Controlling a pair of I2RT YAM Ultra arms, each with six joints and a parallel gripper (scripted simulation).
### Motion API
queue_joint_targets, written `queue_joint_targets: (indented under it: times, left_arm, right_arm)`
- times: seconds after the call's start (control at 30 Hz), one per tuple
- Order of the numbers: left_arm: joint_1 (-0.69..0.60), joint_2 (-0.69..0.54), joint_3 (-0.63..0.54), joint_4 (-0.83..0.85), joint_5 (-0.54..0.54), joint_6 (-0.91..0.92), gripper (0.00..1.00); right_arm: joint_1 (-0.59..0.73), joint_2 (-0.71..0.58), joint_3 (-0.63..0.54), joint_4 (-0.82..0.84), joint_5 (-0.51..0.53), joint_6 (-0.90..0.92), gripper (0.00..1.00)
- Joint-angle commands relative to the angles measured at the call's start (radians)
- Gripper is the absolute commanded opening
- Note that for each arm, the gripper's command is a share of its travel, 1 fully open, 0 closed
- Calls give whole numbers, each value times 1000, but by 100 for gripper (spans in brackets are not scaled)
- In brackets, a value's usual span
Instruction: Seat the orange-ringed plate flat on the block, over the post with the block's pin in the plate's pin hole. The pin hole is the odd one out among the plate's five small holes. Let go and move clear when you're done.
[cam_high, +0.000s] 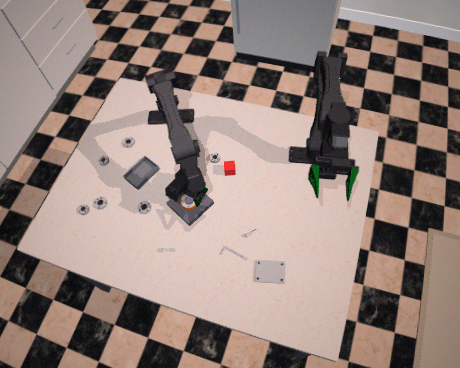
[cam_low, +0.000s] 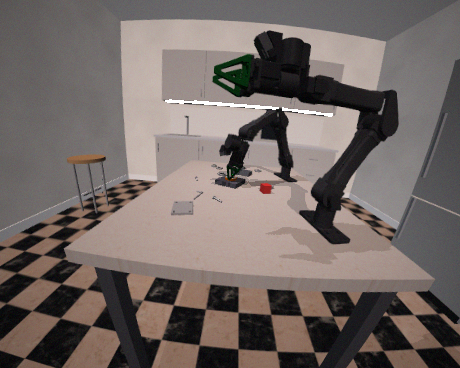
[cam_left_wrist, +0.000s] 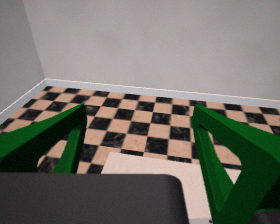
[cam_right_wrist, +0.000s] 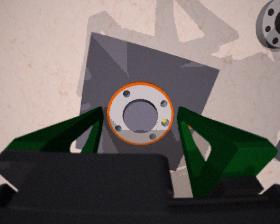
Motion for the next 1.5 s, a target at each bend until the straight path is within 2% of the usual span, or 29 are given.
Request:
queue_joint_targets:
  times: [0.0, 0.27, 0.6, 0.63, 1.03, 1.13, 1.2, 1.27, 1.47]
  left_arm:
    - [-3, -10, 36, 17, -6, 7, 77]
    - [-3, -10, 36, 17, -6, 7, 77]
    - [-3, -10, 36, 17, -6, 7, 77]
    - [-3, -10, 36, 17, -6, 7, 77]
    - [-3, -10, 36, 17, -6, 7, 77]
    - [-3, -10, 36, 17, -6, 7, 77]
    - [-3, -10, 36, 17, -6, 7, 77]
    - [-3, -10, 36, 17, -6, 7, 77]
    - [-3, -10, 36, 17, -6, 7, 77]
  right_arm:
    - [3, -41, 29, 8, 15, -4, 78]
    - [8, -49, 44, -50, 15, 8, 78]
    - [5, -36, 58, -47, 15, 4, 78]
    - [17, -63, 78, -100, 16, 11, 78]
    - [28, -107, 198, -268, 22, 26, 78]
    - [18, -103, 190, -222, 21, 24, 78]
    - [14, -116, 125, -172, 21, 22, 78]
    - [16, -116, 154, -220, 21, 23, 78]
    - [16, -89, 183, -211, 21, 22, 78]
